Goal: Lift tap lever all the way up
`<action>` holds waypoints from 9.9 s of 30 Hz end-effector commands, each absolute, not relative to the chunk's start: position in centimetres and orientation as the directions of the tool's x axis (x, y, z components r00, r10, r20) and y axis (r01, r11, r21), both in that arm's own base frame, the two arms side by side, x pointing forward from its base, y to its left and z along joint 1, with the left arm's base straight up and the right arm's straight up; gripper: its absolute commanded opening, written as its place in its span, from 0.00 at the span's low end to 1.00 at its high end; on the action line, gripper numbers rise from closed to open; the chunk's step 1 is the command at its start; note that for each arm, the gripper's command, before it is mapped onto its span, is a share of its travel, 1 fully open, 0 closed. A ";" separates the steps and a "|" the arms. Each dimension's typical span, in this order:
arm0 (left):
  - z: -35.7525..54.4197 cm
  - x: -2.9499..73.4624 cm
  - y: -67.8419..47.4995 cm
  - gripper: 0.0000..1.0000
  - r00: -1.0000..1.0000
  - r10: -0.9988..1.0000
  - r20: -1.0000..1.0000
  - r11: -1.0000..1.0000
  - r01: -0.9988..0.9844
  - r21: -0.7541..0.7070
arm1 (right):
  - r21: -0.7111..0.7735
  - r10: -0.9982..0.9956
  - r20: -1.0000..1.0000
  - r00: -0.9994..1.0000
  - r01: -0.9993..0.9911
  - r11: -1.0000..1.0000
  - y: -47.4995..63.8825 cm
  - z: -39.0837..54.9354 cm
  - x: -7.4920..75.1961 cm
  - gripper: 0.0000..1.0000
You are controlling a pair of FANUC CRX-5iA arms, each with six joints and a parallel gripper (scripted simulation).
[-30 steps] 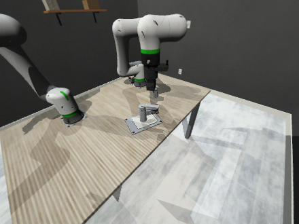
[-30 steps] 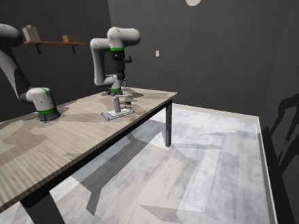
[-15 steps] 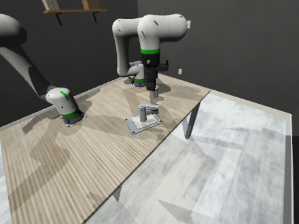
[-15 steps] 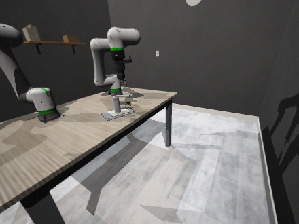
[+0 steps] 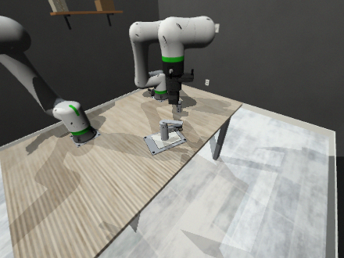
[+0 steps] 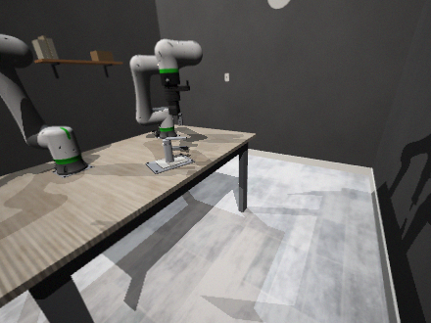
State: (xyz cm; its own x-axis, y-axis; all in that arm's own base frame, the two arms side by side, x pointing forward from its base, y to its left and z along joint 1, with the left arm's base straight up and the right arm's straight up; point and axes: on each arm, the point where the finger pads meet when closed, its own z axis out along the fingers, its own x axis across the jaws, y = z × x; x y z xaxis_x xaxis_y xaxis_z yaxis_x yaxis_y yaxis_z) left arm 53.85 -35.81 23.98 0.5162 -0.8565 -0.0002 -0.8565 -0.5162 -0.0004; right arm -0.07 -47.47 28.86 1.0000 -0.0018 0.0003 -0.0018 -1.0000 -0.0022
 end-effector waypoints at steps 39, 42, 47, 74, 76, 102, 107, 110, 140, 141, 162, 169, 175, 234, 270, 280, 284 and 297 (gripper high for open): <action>23.6 53.9 -35.9 1.00 0.516 -0.857 0.002 -0.516 -0.857 -0.001 | 0.000 -0.002 0.000 1.000 -0.002 -1.000 -47.5 29.0 -0.1 1.00; 23.3 53.9 -35.9 1.00 0.516 -0.857 0.002 -0.516 -0.857 -0.001 | 0.000 -0.002 0.000 1.000 -0.002 -1.000 -47.5 29.0 -0.1 1.00; 22.9 53.9 -35.9 1.00 0.516 -0.857 0.002 -0.516 -0.857 -0.001 | 0.000 -0.002 0.000 1.000 -0.002 -1.000 -47.5 29.0 -0.1 1.00; 19.0 54.0 -35.9 1.00 0.516 -0.856 0.002 -0.516 -0.856 -0.001 | 0.000 -0.002 0.000 1.000 -0.002 -1.000 -47.5 29.0 -0.1 1.00; 18.8 54.0 -35.9 1.00 0.516 -0.856 0.002 -0.516 -0.856 -0.001 | 0.000 -0.002 0.000 1.000 -0.002 -1.000 -47.5 29.0 -0.1 1.00; 18.5 54.1 -35.9 1.00 0.516 -0.856 0.002 -0.516 -0.856 -0.001 | 0.000 -0.002 0.000 1.000 -0.002 -1.000 -47.5 29.0 -0.1 1.00; 18.4 54.1 -35.9 1.00 0.516 -0.856 0.002 -0.516 -0.856 -0.001 | 0.000 -0.002 0.000 1.000 -0.002 -1.000 -47.5 29.0 -0.1 1.00; 18.4 54.1 -35.9 1.00 0.516 -0.856 0.002 -0.516 -0.856 -0.001 | 0.000 -0.002 0.000 1.000 -0.002 -1.000 -47.5 29.0 -0.1 1.00; 16.3 54.1 -35.9 1.00 0.516 -0.856 0.002 -0.516 -0.856 -0.001 | 0.000 -0.002 0.000 1.000 -0.002 -1.000 -47.5 29.0 -0.1 1.00; 16.3 54.1 -35.9 1.00 0.516 -0.856 0.002 -0.516 -0.856 -0.001 | 0.000 -0.002 0.000 1.000 -0.002 -1.000 -47.5 29.0 -0.1 1.00; 15.3 54.1 -35.9 1.00 0.516 -0.856 0.002 -0.516 -0.856 -0.001 | 0.000 -0.002 0.000 1.000 -0.002 -1.000 -47.5 29.0 -0.1 1.00; 15.3 54.1 -35.9 1.00 0.516 -0.856 0.002 -0.516 -0.856 -0.001 | 0.000 -0.002 0.000 1.000 -0.002 -1.000 -47.5 29.0 -0.1 1.00; 15.3 54.1 -35.9 1.00 0.516 -0.856 0.002 -0.516 -0.856 -0.001 | 0.000 -0.002 0.000 1.000 -0.002 -1.000 -47.5 29.0 -0.1 1.00; 15.3 54.1 -35.9 0.00 0.516 -0.856 0.002 -0.516 -0.856 -0.001 | 0.000 -0.002 0.000 1.000 -0.002 -1.000 -47.5 29.0 -0.1 1.00; 15.3 54.1 -35.9 0.00 0.516 -0.856 0.002 -0.516 -0.856 -0.001 | 0.000 -0.002 0.000 1.000 -0.002 -1.000 -47.5 29.0 -0.1 1.00; 16.1 53.9 -36.0 0.00 0.516 -0.856 0.002 -0.516 -0.856 -0.001 | 0.000 -0.002 0.000 1.000 -0.002 -1.000 -47.5 29.0 -0.1 1.00; 16.5 53.8 -36.1 0.00 0.516 -0.856 0.002 -0.516 -0.856 -0.001 | 0.000 -0.002 0.000 1.000 -0.002 -1.000 -47.5 29.0 -0.1 1.00; 18.8 52.9 -36.6 0.00 0.516 -0.856 0.002 -0.516 -0.856 -0.001 | 0.000 -0.002 0.000 1.000 -0.002 -1.000 -47.5 29.0 -0.1 1.00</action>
